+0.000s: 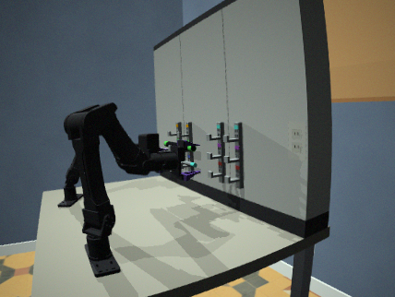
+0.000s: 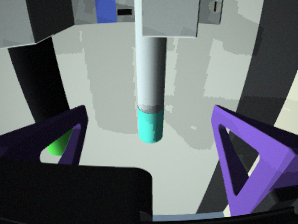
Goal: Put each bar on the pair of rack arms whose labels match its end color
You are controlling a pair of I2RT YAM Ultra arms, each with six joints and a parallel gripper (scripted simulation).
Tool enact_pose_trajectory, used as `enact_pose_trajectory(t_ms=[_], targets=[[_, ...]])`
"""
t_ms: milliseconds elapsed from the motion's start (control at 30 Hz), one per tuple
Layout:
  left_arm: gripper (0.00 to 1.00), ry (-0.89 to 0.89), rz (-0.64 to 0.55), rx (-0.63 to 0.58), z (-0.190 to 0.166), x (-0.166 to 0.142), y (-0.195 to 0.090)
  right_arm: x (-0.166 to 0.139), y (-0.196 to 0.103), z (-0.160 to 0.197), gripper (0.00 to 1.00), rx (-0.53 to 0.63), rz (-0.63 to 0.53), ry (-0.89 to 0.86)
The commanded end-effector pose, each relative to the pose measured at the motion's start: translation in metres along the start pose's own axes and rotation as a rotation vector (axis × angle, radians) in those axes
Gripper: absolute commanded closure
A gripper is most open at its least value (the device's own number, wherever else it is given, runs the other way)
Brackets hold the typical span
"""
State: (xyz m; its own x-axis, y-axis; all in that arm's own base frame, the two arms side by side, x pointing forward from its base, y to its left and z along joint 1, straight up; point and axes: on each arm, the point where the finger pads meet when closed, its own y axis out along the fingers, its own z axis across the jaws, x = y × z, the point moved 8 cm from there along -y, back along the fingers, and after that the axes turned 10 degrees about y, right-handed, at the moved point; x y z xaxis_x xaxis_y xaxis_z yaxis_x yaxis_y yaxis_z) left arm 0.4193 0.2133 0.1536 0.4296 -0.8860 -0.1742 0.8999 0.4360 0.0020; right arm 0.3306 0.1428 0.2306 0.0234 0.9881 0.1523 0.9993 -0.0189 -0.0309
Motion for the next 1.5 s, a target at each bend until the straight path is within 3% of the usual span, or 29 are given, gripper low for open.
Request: enact_pose_trajectory(t_ms=[0,800,1300,1467], targets=[[0.0,-0.001,0.002,-0.002,0.002,-0.001,0.011,0.004,-0.002,-0.007,0.0,-0.03,-0.01,0.021],[0.0,-0.001,0.002,-0.002,0.002,0.001,0.027,0.004,-0.002,-0.007,0.0,-0.03,-0.01,0.021],[1.0,-0.001,0.002,-0.002,0.003,0.002,0.026,0.004,-0.002,-0.007,0.0,-0.03,-0.01,0.021],[1.0,0.0,0.002,-0.002,0.003,0.002,0.026,0.004,-0.002,-0.007,0.0,-0.03,-0.01,0.021]])
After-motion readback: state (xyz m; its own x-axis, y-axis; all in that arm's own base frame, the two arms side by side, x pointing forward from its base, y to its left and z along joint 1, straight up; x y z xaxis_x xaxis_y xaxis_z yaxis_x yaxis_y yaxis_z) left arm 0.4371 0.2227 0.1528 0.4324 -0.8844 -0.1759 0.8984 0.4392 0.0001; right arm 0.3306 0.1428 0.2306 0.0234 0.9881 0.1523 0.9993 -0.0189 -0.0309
